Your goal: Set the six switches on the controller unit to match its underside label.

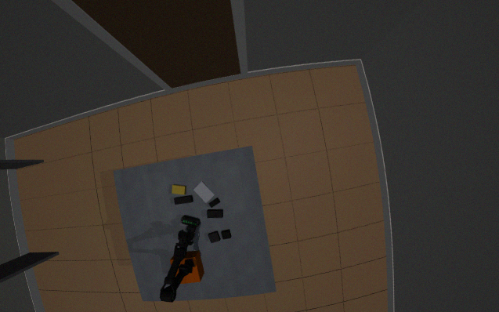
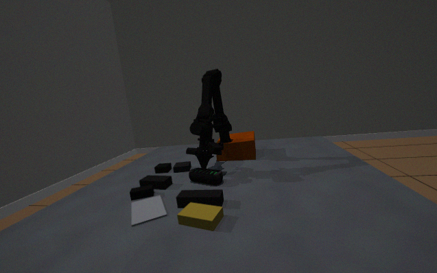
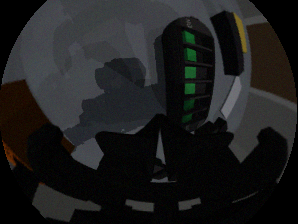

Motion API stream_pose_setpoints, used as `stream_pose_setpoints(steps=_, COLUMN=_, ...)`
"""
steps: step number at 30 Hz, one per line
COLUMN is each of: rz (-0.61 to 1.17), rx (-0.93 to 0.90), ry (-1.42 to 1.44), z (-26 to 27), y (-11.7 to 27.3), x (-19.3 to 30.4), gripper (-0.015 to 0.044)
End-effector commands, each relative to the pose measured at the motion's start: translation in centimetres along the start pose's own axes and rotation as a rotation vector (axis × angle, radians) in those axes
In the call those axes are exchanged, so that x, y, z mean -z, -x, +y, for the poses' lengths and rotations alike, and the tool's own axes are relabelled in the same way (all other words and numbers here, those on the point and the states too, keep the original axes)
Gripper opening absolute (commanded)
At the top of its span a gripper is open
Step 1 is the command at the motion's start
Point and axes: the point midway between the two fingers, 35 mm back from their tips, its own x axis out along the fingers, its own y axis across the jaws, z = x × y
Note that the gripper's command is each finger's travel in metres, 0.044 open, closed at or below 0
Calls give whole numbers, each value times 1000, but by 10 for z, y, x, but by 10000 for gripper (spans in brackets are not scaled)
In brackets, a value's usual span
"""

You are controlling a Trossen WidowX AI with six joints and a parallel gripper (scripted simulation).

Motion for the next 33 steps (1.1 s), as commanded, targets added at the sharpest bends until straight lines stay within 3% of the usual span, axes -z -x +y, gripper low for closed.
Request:
stream_pose_setpoints(steps=1, rz=2, rx=12, ry=-4, z=7, y=30, x=0, gripper=0)
stream_pose_setpoints(steps=7, rz=1, rx=13, ry=-4, z=7, y=31, x=0, gripper=0)
stream_pose_setpoints(steps=24, rz=-164, rx=-257, ry=74, z=-67, y=43, x=8, gripper=440)
stream_pose_setpoints(steps=33, rz=-187, rx=-278, ry=77, z=-74, y=44, x=10, gripper=440)
